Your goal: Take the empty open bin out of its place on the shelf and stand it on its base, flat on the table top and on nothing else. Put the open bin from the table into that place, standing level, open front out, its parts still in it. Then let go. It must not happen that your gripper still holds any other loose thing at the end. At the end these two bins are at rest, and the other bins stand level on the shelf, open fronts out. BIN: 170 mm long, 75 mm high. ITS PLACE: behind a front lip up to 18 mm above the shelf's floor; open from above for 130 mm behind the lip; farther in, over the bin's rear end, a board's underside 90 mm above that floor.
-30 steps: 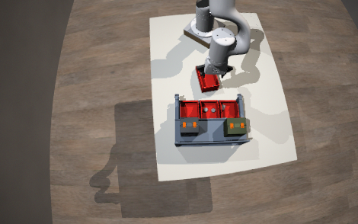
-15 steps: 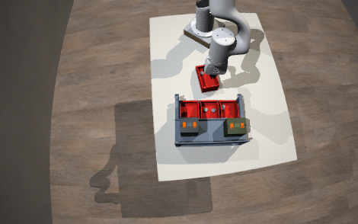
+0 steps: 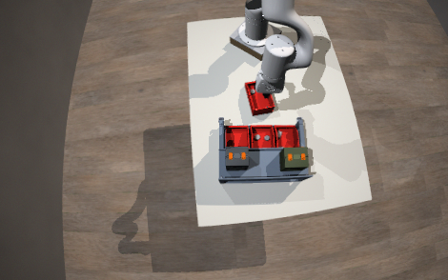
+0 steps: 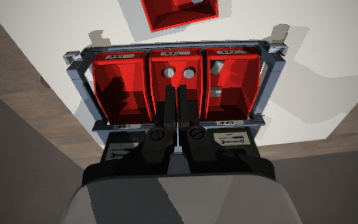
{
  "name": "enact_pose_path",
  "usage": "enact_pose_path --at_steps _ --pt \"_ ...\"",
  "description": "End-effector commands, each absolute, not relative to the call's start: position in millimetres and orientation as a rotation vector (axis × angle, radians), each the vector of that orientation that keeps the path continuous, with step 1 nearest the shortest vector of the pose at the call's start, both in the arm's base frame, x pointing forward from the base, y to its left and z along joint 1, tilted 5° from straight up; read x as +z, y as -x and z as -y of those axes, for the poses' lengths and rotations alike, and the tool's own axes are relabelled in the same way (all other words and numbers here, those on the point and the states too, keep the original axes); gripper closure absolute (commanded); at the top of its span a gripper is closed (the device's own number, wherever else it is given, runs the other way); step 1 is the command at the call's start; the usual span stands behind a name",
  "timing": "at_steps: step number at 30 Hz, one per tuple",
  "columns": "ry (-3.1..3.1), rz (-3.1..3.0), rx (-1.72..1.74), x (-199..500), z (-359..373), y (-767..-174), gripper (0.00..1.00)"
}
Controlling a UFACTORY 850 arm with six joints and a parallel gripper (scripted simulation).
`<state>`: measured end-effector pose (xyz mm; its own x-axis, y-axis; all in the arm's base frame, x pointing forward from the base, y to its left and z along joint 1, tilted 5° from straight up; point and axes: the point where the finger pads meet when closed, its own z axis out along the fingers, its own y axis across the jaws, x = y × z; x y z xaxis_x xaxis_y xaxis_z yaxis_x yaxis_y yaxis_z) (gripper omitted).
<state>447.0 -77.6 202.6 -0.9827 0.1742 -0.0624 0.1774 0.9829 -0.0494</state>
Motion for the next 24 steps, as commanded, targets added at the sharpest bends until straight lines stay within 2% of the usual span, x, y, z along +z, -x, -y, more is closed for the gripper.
enact_pose_path --at_steps 1,12,24 --pt "-0.272 -3.069 -0.085 203.3 77.7 -447.7 1.00" --pt "-0.259 -3.070 -0.087 199.1 74.9 -444.4 1.00" --pt "-0.098 -3.082 -0.094 153.3 42.6 -400.2 1.00"
